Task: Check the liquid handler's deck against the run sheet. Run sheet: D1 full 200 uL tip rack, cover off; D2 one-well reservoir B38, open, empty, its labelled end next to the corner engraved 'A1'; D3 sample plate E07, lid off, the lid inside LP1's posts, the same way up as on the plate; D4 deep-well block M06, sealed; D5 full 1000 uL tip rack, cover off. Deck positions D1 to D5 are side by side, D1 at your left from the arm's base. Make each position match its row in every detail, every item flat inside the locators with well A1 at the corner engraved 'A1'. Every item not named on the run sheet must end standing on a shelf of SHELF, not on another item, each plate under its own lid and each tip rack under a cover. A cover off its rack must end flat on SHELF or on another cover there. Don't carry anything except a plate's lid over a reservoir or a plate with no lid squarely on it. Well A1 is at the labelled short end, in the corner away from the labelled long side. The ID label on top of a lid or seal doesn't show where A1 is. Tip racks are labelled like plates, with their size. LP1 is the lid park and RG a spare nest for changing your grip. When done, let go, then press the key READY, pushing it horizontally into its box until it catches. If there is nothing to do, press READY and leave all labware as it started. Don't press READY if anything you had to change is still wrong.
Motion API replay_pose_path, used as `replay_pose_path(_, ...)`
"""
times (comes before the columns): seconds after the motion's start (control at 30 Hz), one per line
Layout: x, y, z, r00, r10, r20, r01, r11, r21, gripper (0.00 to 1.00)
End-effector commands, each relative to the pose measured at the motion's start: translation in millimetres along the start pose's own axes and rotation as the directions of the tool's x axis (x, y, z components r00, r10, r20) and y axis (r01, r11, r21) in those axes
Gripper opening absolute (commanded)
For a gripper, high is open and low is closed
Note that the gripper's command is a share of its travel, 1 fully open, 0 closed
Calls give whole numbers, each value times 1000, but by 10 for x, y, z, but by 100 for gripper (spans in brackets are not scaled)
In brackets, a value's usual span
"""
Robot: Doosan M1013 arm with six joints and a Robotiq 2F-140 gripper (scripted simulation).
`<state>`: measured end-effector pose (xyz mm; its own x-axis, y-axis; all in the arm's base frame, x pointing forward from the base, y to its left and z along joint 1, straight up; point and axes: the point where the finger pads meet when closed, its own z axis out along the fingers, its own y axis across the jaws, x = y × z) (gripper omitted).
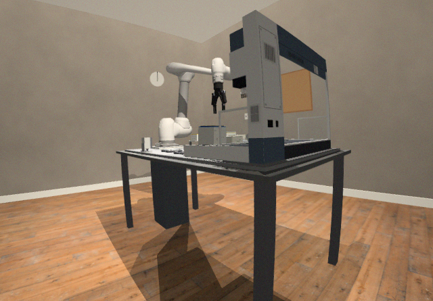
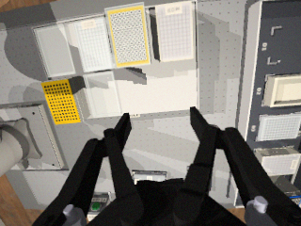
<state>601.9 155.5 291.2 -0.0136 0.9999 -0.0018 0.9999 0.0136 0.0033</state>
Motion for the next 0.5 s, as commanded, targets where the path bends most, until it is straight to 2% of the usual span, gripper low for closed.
replay_pose_path(0.0,-2,131,-7,1000,0,-1,0,1000,-1,67)
replay_pose_path(0.33,-14,631,-2,1000,0,-1,0,1000,-1,67)
replay_pose_path(0.47,-17,731,-2,1000,0,-1,0,1000,-1,67)
